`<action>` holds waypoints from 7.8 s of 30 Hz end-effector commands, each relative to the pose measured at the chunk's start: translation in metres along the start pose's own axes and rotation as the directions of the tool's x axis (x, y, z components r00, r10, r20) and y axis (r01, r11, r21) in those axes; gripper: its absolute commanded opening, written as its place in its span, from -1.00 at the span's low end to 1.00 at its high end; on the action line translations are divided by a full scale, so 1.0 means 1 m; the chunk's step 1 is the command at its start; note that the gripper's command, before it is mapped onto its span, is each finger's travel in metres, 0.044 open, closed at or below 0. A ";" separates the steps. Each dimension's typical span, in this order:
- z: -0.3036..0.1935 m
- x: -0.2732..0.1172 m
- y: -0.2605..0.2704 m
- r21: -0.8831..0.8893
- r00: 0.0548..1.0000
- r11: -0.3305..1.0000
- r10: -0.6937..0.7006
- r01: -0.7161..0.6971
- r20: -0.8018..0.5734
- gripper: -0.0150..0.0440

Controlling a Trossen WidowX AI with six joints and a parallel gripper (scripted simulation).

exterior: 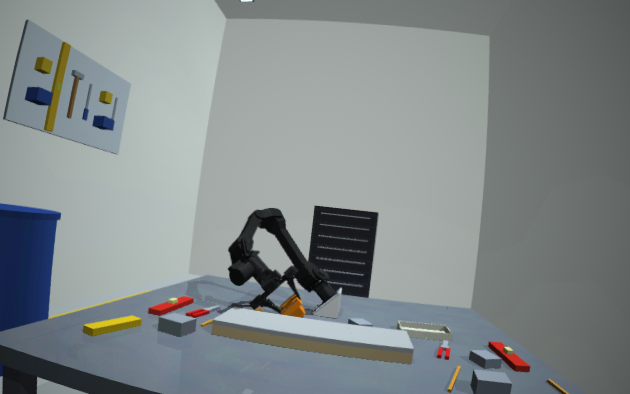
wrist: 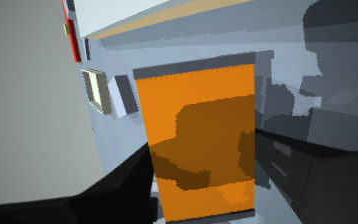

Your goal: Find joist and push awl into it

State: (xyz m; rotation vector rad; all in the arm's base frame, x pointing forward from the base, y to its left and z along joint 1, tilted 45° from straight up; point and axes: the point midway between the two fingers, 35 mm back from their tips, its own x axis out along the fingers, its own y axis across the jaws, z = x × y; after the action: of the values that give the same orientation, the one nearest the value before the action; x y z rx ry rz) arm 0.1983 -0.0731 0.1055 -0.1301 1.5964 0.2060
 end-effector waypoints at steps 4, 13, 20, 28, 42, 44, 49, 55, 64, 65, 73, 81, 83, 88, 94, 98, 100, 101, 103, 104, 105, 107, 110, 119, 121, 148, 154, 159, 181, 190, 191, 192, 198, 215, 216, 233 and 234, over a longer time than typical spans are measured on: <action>0.000 0.000 -0.001 0.001 1.000 1.000 -0.001 0.001 0.000 -0.22; 0.000 0.000 -0.001 0.001 1.000 1.000 -0.001 0.001 0.000 0.58; 0.000 -0.001 -0.001 0.001 1.000 1.000 -0.001 0.001 0.000 1.00; 0.000 -0.010 -0.001 0.001 1.000 1.000 -0.003 0.003 0.000 1.00; 0.001 -0.030 0.000 0.000 1.000 1.000 -0.007 0.007 0.004 1.00; 0.004 -0.042 0.004 0.001 1.000 1.000 -0.019 0.019 0.023 1.00; 0.009 -0.102 0.030 0.006 0.990 0.998 -0.063 0.063 0.125 1.00; 0.010 -0.097 0.029 -0.001 0.992 0.998 -0.058 0.059 0.111 1.00; 0.010 -0.097 0.029 -0.001 0.992 0.998 -0.058 0.059 0.111 1.00; 0.010 -0.097 0.029 -0.001 0.992 0.998 -0.058 0.059 0.111 1.00; 0.010 -0.097 0.029 -0.001 0.992 0.998 -0.058 0.059 0.111 1.00; 0.008 -0.059 0.037 0.418 0.976 0.883 -0.204 0.215 -0.071 1.00; 0.007 -0.049 0.039 0.524 0.959 0.804 -0.261 0.281 -0.114 1.00; 0.004 -0.028 0.043 0.737 0.889 0.540 -0.420 0.407 -0.183 1.00; 0.001 -0.010 0.048 0.863 0.774 0.276 -0.606 0.423 -0.185 1.00; 0.001 -0.006 0.049 0.918 0.724 0.163 -0.670 0.360 -0.165 1.00; 0.001 -0.004 0.050 0.942 0.697 0.113 -0.701 0.317 -0.150 1.00; 0.001 -0.003 0.051 0.952 0.684 0.090 -0.716 0.292 -0.142 1.00; 0.001 -0.001 0.052 0.970 0.656 0.048 -0.744 0.238 -0.124 1.00; 0.002 0.000 0.053 0.977 0.636 0.036 -0.763 0.211 -0.109 1.00; 0.002 0.001 0.053 0.984 0.625 0.016 -0.774 0.178 -0.100 1.00; 0.002 0.002 0.054 0.994 0.604 -0.023 -0.792 0.107 -0.084 1.00; 0.002 0.003 0.054 0.997 0.591 -0.049 -0.803 0.056 -0.072 1.00; 0.002 0.003 0.054 0.997 0.591 -0.049 -0.803 0.056 -0.072 1.00; 0.002 0.003 0.054 0.997 0.591 -0.049 -0.803 0.056 -0.072 1.00; 0.001 0.023 0.032 0.997 0.594 -0.047 -0.802 0.055 -0.070 1.00; 0.000 0.029 0.025 0.997 0.592 -0.048 -0.803 0.055 -0.071 1.00; -0.001 0.034 0.019 0.997 0.590 -0.049 -0.804 0.055 -0.071 1.00; -0.001 0.034 0.019 0.997 0.590 -0.048 -0.804 0.055 -0.071 0.31; 0.001 0.027 0.028 0.997 0.594 -0.047 -0.801 0.054 -0.070 -0.49; 0.001 0.026 0.030 0.997 0.594 -0.047 -0.801 0.054 -0.070 -0.49; 0.001 0.025 0.031 0.997 0.594 -0.047 -0.801 0.055 -0.070 -0.49; 0.002 0.019 0.037 0.997 0.595 -0.046 -0.800 0.055 -0.070 -0.49; 0.003 0.002 0.056 0.997 0.594 -0.048 -0.802 0.056 -0.071 -0.49; 0.003 0.001 0.057 0.997 0.593 -0.048 -0.802 0.056 -0.072 -0.49; 0.002 -0.004 0.059 0.997 0.644 -0.054 -0.761 0.063 -0.082 -0.49; 0.002 -0.004 0.058 0.997 0.650 -0.054 -0.756 0.063 -0.082 -0.49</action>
State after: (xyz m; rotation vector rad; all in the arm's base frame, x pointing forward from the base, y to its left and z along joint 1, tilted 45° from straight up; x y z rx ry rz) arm 0.1871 -0.0155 0.1104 0.4363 0.6744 -1.3778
